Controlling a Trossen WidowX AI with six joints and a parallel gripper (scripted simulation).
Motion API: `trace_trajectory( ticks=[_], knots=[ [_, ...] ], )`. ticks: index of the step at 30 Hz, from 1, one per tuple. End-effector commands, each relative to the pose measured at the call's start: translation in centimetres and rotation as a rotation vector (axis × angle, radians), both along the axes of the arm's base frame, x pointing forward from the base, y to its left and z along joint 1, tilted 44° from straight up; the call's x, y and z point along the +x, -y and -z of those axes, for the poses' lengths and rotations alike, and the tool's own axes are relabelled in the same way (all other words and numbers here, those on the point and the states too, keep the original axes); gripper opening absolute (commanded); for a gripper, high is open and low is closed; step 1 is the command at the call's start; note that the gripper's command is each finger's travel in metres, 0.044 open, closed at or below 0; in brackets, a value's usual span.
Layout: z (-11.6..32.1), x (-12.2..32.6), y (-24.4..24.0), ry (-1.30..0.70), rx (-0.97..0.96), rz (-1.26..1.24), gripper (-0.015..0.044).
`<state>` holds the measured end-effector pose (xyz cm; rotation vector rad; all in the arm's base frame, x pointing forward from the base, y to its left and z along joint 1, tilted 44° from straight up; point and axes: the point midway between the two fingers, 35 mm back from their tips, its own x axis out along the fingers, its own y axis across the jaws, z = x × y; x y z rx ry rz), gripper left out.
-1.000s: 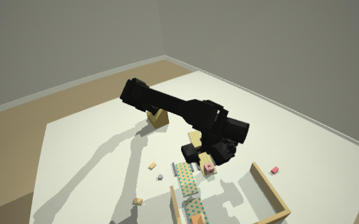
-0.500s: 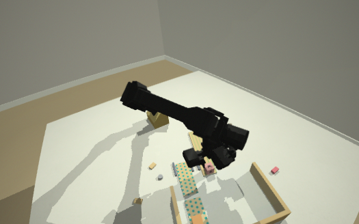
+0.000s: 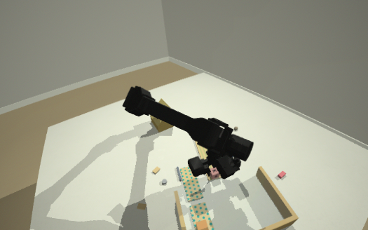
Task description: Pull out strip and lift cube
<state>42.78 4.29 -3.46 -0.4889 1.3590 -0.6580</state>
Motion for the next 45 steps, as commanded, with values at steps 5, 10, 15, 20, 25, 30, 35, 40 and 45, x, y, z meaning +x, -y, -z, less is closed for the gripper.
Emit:
trace_trajectory(
  ticks=[5, 10, 15, 20, 25, 30, 35, 40, 45],
  knots=[
    [0.7, -0.1, 1.0, -0.008, -0.007, 0.003, 0.0250],
    [0.6, -0.1, 0.7, -0.004, -0.002, 0.003, 0.0224],
    [0.6, -0.1, 0.7, -0.004, -0.002, 0.003, 0.0151],
    [0.6, -0.1, 0.7, -0.004, -0.002, 0.003, 0.0118],
    [0.5, -0.3, 0.6, -0.004, -0.002, 0.003, 0.0006],
    [-0.6, -2.3, -0.3, -0.007, -0.002, 0.003, 0.0000],
    [-1.6, -4.4, -1.0, -0.009, -0.003, 0.002, 0.0000],
    [-2.5, -6.3, -1.4, -0.012, -0.005, 0.003, 0.0000],
    [-2.6, -7.1, -1.4, -0.012, -0.005, 0.002, 0.0000]
  ],
)
